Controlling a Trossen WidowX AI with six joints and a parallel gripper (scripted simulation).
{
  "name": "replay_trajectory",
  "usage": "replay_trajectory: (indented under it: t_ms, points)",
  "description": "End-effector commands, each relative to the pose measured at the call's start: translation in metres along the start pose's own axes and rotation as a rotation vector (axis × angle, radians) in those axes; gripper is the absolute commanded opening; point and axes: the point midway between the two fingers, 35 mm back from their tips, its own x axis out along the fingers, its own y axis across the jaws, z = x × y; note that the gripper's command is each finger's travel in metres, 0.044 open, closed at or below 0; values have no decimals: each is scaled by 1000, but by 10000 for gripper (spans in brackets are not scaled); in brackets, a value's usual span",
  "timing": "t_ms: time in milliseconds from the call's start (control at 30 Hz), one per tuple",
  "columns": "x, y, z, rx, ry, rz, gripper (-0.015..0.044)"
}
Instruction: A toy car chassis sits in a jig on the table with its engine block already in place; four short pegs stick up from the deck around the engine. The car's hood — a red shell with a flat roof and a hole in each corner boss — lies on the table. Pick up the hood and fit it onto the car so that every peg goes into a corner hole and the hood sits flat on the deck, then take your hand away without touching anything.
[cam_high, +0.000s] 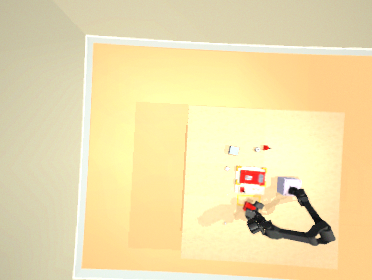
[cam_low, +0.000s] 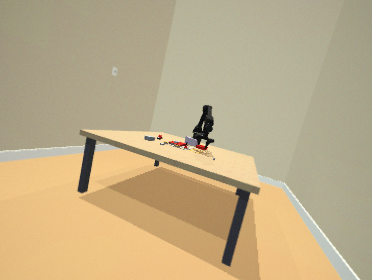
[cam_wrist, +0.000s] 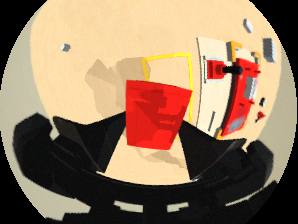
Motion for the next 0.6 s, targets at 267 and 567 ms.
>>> replay_trajectory:
  t_ms: [267, 567]
  points:
    - [-41, 3, 3, -6, -17, 17, 0]
    - [-58, 3, 3, -6, -17, 17, 0]
